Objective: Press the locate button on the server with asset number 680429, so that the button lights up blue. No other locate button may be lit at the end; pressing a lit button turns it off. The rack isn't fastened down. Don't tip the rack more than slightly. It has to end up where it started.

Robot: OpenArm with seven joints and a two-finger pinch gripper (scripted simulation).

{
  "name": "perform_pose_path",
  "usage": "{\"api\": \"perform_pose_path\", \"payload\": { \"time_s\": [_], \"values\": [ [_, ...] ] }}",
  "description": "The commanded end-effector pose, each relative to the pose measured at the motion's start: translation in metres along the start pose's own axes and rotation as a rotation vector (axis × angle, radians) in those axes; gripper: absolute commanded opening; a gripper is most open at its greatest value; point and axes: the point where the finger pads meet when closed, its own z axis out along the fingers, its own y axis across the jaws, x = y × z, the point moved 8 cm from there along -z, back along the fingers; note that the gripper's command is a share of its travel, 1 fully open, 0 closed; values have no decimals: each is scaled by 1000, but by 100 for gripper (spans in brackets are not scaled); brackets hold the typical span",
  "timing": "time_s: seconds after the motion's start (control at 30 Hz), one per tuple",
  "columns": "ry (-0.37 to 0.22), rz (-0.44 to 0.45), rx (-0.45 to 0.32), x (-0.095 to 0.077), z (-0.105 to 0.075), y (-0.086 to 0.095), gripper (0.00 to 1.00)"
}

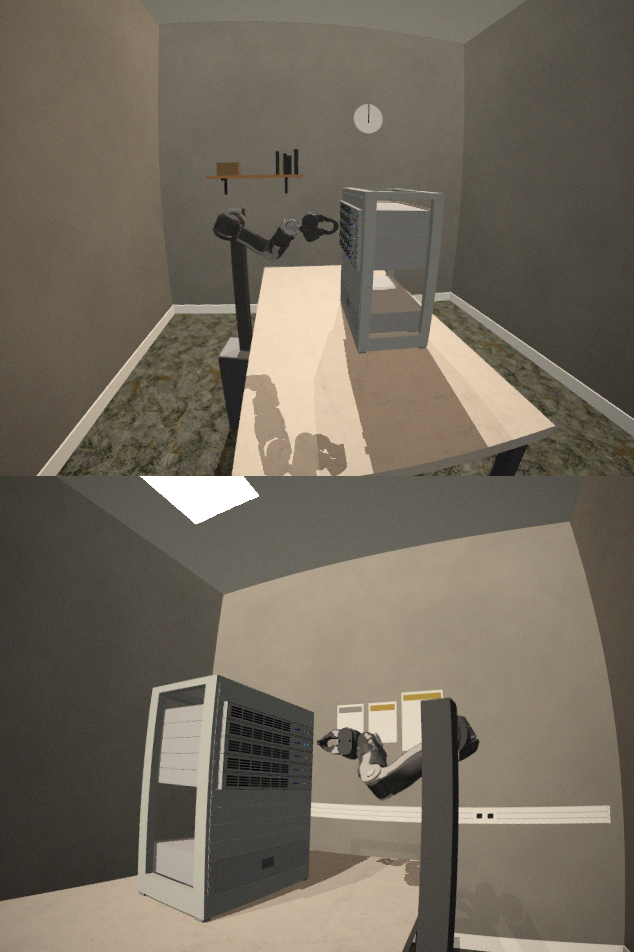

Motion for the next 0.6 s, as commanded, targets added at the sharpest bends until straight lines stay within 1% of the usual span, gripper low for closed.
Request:
{"api": "perform_pose_path", "payload": {
  "time_s": [0.0,0.33,0.57],
  "values": [
    [-7,0,-9,-1,-1,1,0],
    [-7,0,-9,-1,-10,1,0],
    [-7,0,-9,-1,-11,1,0]
  ]
}}
